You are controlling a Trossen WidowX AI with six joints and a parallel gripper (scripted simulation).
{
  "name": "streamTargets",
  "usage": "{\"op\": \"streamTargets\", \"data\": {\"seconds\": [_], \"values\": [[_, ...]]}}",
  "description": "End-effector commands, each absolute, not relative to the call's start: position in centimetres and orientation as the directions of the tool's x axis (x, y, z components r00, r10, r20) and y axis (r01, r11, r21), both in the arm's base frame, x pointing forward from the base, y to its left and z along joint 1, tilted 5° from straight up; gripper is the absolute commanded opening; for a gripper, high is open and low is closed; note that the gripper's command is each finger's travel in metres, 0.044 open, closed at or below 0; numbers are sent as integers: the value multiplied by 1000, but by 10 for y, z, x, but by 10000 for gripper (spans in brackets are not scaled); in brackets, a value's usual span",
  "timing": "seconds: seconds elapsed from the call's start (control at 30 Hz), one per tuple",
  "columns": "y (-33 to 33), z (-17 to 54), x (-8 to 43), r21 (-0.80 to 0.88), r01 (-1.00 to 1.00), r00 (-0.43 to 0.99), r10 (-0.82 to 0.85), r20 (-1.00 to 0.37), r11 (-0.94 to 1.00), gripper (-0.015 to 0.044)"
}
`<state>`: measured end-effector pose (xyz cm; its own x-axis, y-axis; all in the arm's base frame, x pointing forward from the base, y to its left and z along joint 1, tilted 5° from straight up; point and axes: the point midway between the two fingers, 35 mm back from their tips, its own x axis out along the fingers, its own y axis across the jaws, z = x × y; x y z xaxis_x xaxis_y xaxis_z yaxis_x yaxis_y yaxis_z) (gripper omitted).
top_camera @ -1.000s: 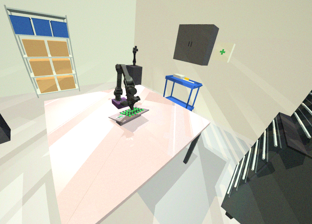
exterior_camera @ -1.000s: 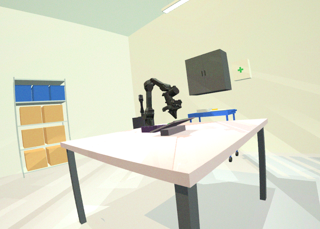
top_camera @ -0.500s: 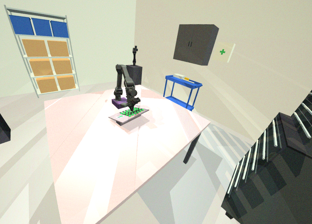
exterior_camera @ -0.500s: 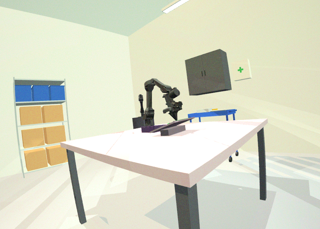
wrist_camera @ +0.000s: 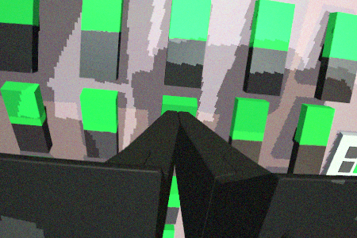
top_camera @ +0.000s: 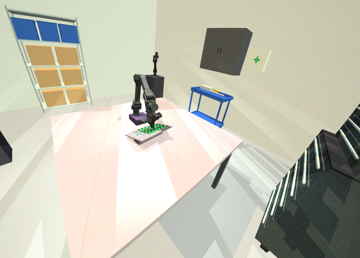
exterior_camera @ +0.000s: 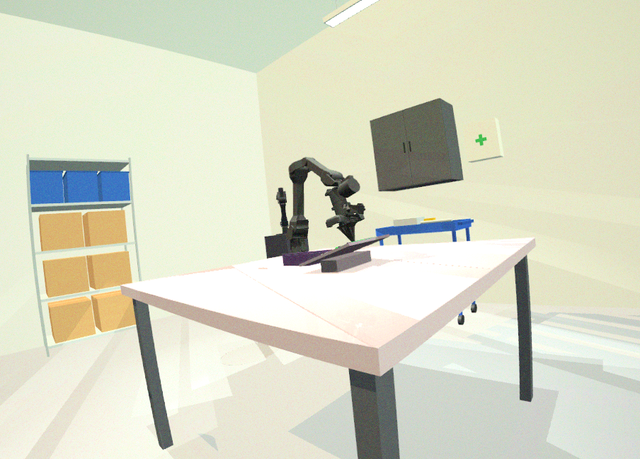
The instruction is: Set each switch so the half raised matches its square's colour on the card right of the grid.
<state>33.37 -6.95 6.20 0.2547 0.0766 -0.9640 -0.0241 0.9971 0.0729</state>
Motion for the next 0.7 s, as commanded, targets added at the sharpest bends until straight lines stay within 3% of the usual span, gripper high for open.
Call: {"op": "streamTargets", "data": {"seconds": [0.0, 0.67], "values": [[-70, 61, 334, 69, -21, 254, 72, -965, 997, 0], [-70, 58, 335, 69, -21, 254, 72, -965, 997, 0]]}}
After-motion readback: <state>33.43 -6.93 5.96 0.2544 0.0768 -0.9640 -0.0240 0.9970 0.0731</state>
